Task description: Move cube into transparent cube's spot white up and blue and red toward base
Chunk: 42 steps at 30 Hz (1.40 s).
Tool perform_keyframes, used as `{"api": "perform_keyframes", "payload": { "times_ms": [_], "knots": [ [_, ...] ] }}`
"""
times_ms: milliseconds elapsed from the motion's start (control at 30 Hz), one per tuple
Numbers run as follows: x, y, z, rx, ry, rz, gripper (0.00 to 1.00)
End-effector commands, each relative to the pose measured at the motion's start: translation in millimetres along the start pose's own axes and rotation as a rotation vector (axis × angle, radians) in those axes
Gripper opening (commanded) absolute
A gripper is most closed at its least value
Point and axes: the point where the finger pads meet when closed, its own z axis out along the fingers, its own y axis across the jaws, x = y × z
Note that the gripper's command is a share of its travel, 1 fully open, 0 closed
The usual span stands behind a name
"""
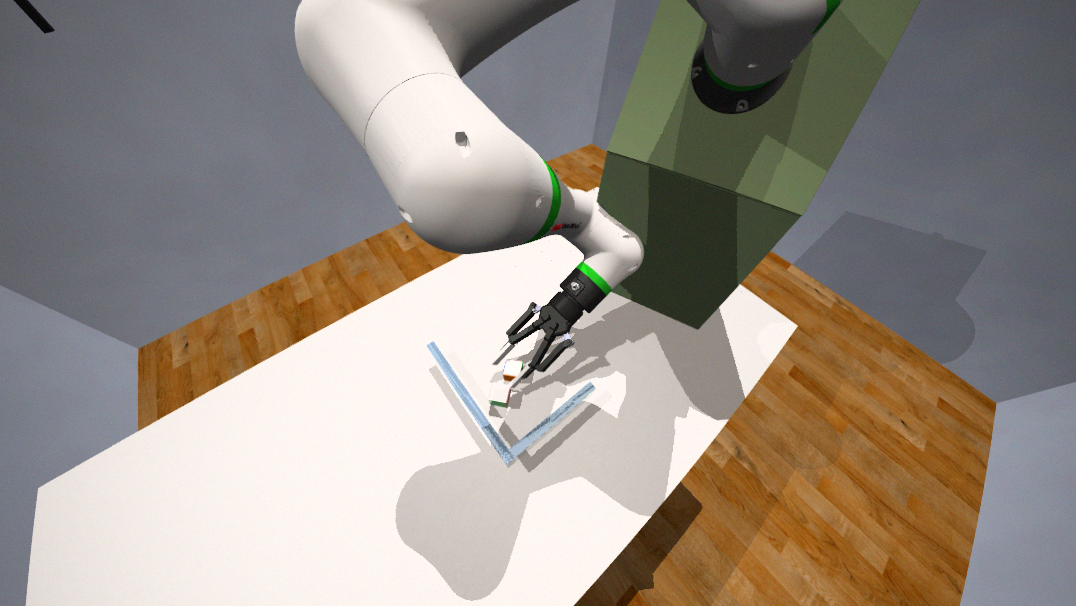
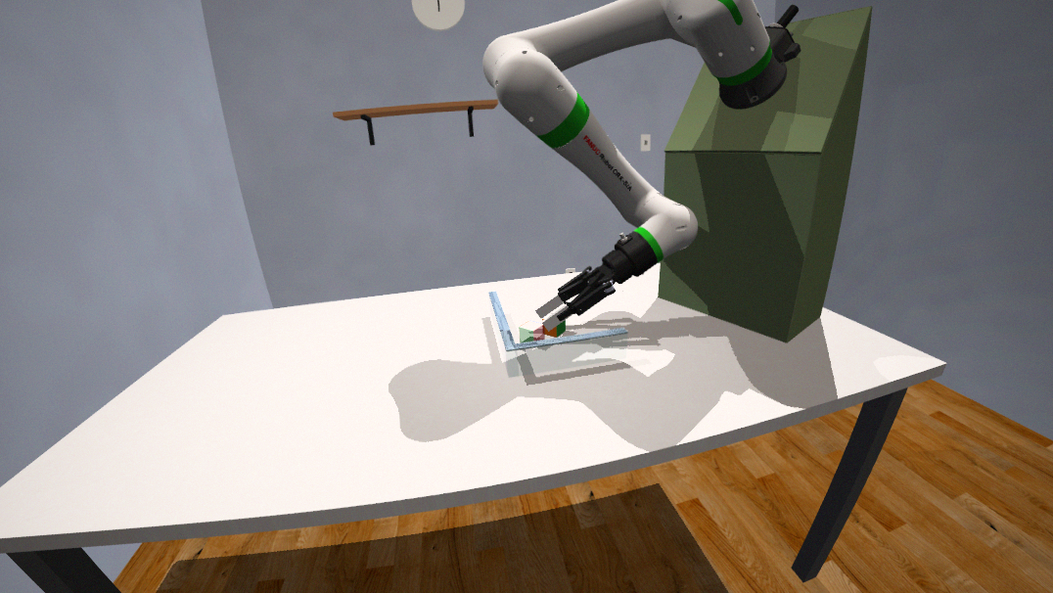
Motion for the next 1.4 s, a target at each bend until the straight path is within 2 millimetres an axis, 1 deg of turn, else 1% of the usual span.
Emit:
{"api": "perform_keyframes", "payload": {
  "times_ms": [0,333,633,833,1100,1167,1367],
  "knots": [
    [-13.8,0.1,-48.9,0.0,0.001,0.0,0.41],
    [-13.9,0.0,-49.3,0.0,0.008,0.001,0.41],
    [-14.1,0.0,-50.4,0.0,0.053,0.001,0.41],
    [-14.3,0.0,-52.8,0.0,0.132,0.001,0.41],
    [-14.6,0.2,-57.4,-0.001,0.281,0.001,0.41],
    [-14.6,0.2,-57.4,-0.001,0.281,0.001,0.41],
    [-14.8,0.6,-61.4,-0.002,0.414,0.002,0.41]
  ]
}}
